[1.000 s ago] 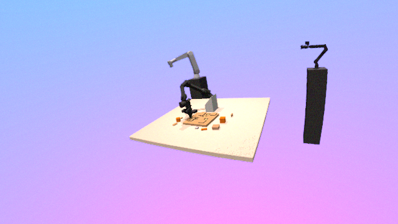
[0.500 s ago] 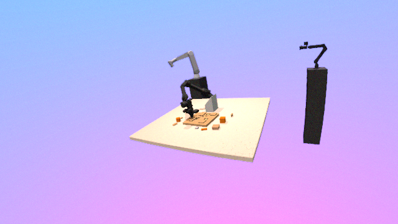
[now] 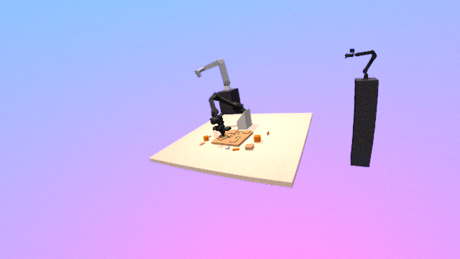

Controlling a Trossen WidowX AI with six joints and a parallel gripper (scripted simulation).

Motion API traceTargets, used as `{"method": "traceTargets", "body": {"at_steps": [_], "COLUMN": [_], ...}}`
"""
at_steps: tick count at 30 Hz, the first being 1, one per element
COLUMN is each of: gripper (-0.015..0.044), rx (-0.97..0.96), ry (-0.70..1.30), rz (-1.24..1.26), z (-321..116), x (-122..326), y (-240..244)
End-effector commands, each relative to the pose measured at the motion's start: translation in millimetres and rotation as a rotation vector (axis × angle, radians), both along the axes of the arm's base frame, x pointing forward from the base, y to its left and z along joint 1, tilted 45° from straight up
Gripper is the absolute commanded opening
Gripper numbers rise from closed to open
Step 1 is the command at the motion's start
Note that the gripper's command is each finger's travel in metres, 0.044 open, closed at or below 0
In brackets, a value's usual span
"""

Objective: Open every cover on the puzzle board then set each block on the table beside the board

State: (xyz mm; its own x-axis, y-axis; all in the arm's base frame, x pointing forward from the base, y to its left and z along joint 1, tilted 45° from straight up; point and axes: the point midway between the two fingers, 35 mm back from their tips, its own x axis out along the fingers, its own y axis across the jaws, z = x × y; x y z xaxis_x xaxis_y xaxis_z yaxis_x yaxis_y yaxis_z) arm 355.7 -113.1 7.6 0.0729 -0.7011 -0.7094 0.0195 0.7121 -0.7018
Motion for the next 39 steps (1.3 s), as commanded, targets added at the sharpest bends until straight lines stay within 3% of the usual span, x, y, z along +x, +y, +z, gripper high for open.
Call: {"method": "traceTargets", "body": {"at_steps": [1,39], "gripper": [0.0000,0.0000], "rx": [-0.001,0.001], "ry": [0.006,0.006], "rz": [-0.002,-0.002], "z": [-6.1,-32.9], "x": [-2.2,10.0], "y": [3.7,32.3]}}
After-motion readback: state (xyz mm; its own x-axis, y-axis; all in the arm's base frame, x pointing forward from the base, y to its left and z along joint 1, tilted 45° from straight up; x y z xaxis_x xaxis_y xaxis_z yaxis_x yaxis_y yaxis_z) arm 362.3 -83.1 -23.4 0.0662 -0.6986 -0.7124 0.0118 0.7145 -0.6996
